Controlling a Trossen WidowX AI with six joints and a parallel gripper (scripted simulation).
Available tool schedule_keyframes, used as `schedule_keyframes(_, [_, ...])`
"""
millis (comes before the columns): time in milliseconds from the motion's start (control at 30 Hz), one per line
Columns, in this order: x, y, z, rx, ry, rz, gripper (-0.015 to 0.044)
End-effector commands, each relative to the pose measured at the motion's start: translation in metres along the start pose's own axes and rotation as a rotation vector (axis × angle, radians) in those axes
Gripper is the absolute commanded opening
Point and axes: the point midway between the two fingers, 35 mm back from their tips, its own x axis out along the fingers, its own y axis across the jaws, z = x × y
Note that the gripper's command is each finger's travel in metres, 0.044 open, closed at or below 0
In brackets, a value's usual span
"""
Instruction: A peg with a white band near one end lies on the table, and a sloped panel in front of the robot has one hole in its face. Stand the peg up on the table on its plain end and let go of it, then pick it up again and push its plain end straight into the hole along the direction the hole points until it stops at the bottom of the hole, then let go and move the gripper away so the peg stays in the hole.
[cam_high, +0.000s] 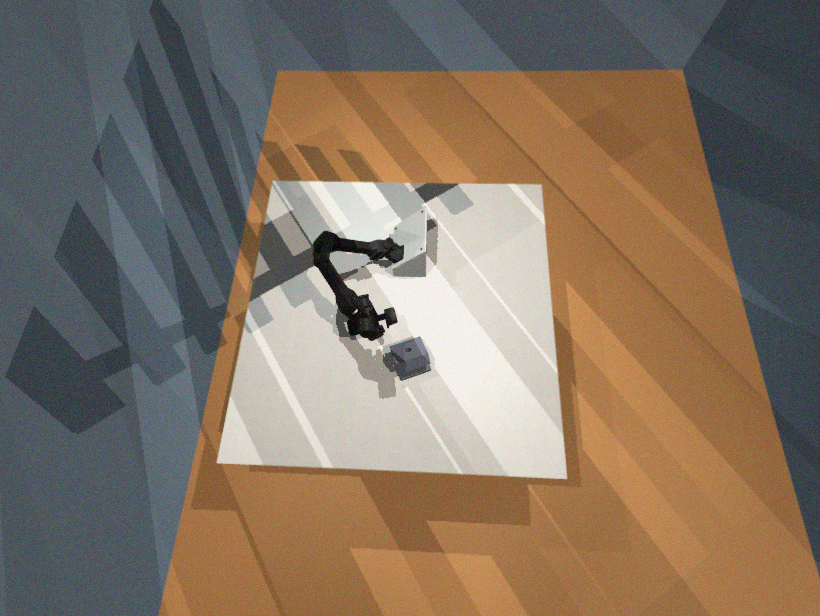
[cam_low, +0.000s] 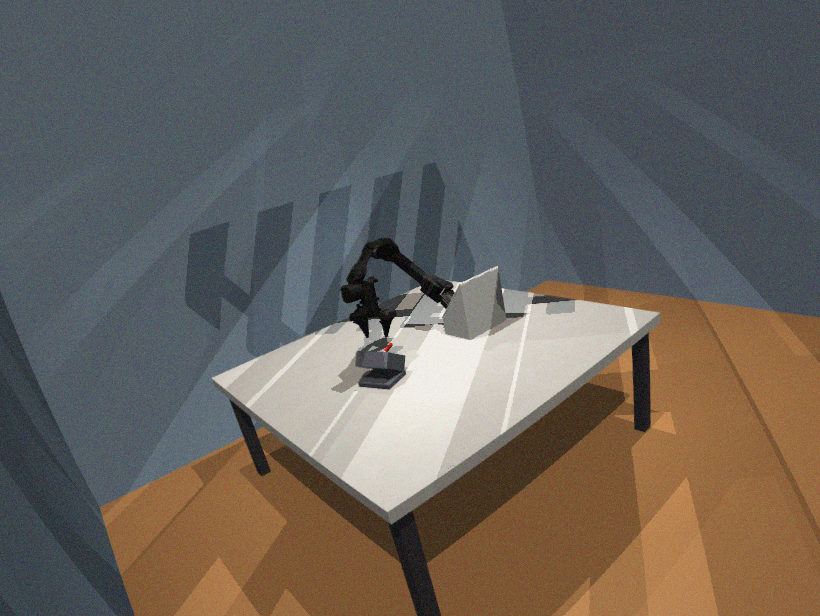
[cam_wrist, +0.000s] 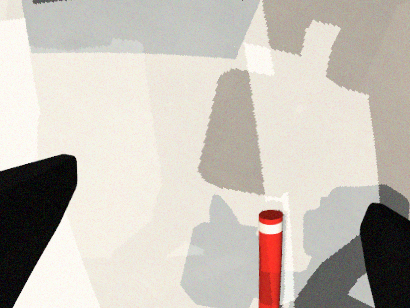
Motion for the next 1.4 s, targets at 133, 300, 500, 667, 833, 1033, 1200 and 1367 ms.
schedule_keyframes(133, [0.005, -0.026, -0.048, -0.209, 0.133, -0.057, 0.044])
schedule_keyframes(300, [0.006, -0.028, -0.052, -0.228, 0.145, -0.061, 0.044])
schedule_keyframes(500, [0.013, -0.029, -0.052, -0.228, 0.145, -0.06, 0.044])
schedule_keyframes(667, [0.021, -0.029, -0.052, -0.228, 0.144, -0.059, 0.044])
schedule_keyframes(833, [0.029, -0.03, -0.053, -0.228, 0.144, -0.057, 0.044])
schedule_keyframes(1033, [0.038, -0.03, -0.054, -0.229, 0.144, -0.057, 0.044])
schedule_keyframes(1200, [0.046, -0.031, -0.055, -0.228, 0.144, -0.057, 0.044])
schedule_keyframes(1367, [0.054, -0.032, -0.056, -0.228, 0.144, -0.058, 0.044])
